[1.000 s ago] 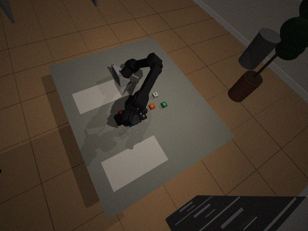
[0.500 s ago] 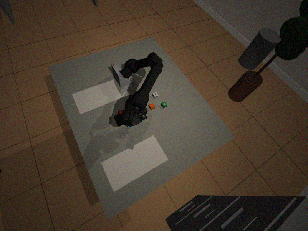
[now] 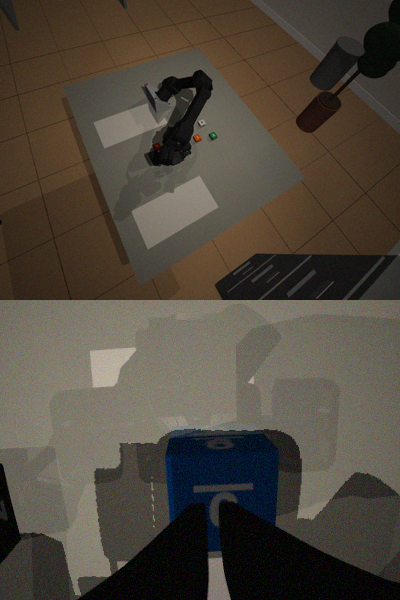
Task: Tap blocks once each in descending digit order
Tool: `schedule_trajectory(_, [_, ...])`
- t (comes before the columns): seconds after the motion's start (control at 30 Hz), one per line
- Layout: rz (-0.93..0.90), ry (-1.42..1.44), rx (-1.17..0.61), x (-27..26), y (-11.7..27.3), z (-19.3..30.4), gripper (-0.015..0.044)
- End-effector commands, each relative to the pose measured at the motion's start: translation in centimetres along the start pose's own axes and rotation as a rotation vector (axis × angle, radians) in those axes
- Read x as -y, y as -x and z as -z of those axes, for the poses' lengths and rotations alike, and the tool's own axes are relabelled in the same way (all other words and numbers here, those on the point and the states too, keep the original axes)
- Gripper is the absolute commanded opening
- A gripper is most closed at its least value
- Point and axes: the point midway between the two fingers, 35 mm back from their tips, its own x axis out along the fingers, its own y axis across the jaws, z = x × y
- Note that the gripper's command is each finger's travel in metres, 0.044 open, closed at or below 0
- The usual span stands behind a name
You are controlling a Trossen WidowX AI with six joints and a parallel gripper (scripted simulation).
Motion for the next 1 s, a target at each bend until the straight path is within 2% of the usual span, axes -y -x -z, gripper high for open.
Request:
schedule_trajectory(0.0, [-0.005,-0.007,0.002,0.0,-0.4,0.0,0.002])
schedule_trajectory(0.1, [-0.005,-0.007,0.002,0.0,-0.4,0.0,0.002])
schedule_trajectory(0.23, [-0.003,-0.007,0.002,0.0,2.4,0.0,0.002])
schedule_trajectory(0.4, [-0.003,-0.007,0.002,0.0,2.9,0.0,0.002])
schedule_trajectory(0.63, [-0.001,-0.008,0.001,0.1,10.5,0.1,0.002])
schedule_trajectory(0.83, [-0.002,-0.004,0.002,-0.4,10.8,0.1,0.002])
schedule_trajectory(0.97, [-0.01,0.025,0.014,-4.4,11.4,0.2,0.002])
